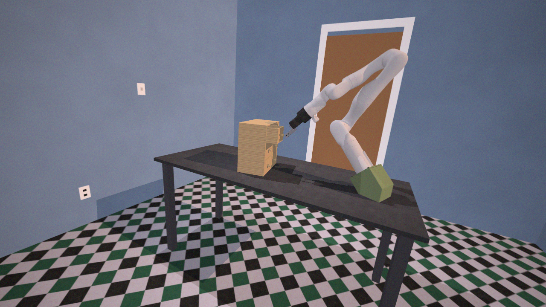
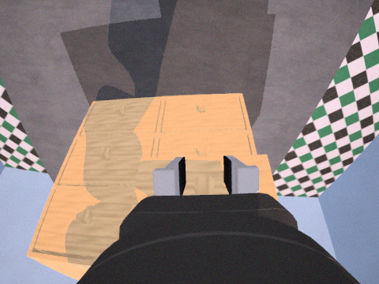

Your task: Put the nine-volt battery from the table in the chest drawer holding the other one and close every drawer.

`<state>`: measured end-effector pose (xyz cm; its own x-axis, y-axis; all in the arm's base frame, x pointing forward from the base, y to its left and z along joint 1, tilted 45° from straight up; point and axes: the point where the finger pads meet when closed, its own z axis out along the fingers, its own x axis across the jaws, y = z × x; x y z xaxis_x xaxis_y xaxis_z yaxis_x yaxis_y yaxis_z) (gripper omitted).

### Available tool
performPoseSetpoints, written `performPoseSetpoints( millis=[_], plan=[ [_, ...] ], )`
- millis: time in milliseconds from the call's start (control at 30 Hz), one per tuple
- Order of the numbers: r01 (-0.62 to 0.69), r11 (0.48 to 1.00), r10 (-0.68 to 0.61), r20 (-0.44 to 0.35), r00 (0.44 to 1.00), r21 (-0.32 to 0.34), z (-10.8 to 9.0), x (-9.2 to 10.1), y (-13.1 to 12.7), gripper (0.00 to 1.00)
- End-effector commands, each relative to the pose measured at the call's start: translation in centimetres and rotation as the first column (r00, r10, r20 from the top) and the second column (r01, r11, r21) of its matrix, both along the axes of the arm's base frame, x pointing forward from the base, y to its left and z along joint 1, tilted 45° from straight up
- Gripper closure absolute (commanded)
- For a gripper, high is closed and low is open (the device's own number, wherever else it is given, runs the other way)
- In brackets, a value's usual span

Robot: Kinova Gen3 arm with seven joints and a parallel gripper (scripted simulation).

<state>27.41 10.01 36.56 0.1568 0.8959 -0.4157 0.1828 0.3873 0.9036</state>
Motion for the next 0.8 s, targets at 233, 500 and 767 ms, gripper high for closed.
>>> performPoseSetpoints(
  millis=[233, 500, 767],
  plan=[
    [-0.011, 1.0, 0.011, -0.001, 1.0, 0.002, 0.1, 0.3, 0.0, 0.33],
    [-0.015, 1.0, 0.015, 0.0, 1.0, 0.001, 0.6, 1.0, 0.1, 0.33],
    [-0.015, 1.0, 0.015, 0.0, 1.0, 0.001, 1.1, 1.7, 0.2, 0.33]
  ],
)
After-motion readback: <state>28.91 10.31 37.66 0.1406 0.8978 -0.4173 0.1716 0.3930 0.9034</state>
